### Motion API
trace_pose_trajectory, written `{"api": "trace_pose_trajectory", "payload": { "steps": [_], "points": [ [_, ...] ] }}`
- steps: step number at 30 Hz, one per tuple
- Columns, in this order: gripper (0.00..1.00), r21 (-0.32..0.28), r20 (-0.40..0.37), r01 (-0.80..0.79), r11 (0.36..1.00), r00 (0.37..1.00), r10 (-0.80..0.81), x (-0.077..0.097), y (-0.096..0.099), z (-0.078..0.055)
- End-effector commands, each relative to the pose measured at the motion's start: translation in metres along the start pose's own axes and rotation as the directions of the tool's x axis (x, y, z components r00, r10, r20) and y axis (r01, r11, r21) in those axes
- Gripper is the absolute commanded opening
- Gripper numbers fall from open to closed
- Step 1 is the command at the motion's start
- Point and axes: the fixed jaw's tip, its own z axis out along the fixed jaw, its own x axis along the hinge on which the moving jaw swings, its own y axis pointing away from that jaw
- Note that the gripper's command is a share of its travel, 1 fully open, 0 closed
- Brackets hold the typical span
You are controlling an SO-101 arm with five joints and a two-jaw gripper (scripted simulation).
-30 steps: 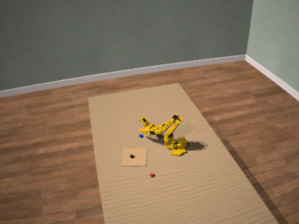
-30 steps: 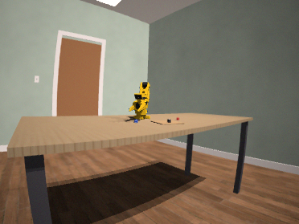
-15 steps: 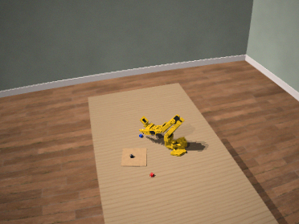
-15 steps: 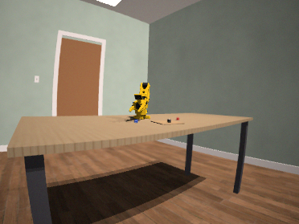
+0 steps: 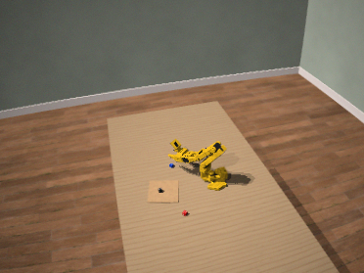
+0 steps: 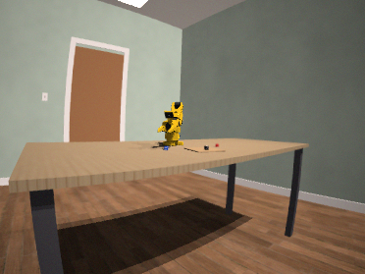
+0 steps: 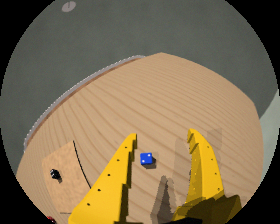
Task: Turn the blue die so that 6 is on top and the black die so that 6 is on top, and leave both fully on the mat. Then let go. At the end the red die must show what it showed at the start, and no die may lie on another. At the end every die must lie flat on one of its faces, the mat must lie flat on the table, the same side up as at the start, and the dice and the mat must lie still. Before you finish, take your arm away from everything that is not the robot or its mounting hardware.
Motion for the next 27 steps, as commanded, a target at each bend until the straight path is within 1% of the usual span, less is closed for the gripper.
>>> {"api": "trace_pose_trajectory", "payload": {
  "steps": [1,2,4,9,12,14,18,27],
  "points": [
    [0.26,-0.005,0.157,0.008,1.0,0.988,-0.007,-0.034,0.001,-0.005],
    [0.26,-0.005,0.188,0.008,1.0,0.982,-0.007,-0.04,0.001,-0.007],
    [0.26,-0.005,0.188,0.008,1.0,0.982,-0.007,-0.04,0.001,-0.007],
    [0.26,-0.004,0.328,0.007,1.0,0.945,-0.006,-0.068,0.001,-0.018],
    [0.25,-0.003,0.385,0.007,1.0,0.923,-0.005,-0.079,0.001,-0.024],
    [0.25,-0.003,0.409,0.007,1.0,0.913,-0.005,-0.084,0.001,-0.027],
    [0.25,-0.003,0.425,0.007,1.0,0.905,-0.005,-0.087,0.001,-0.029],
    [0.25,0.0,0.42,0.014,1.0,0.907,-0.012,-0.087,0.001,-0.028]
  ]
}}
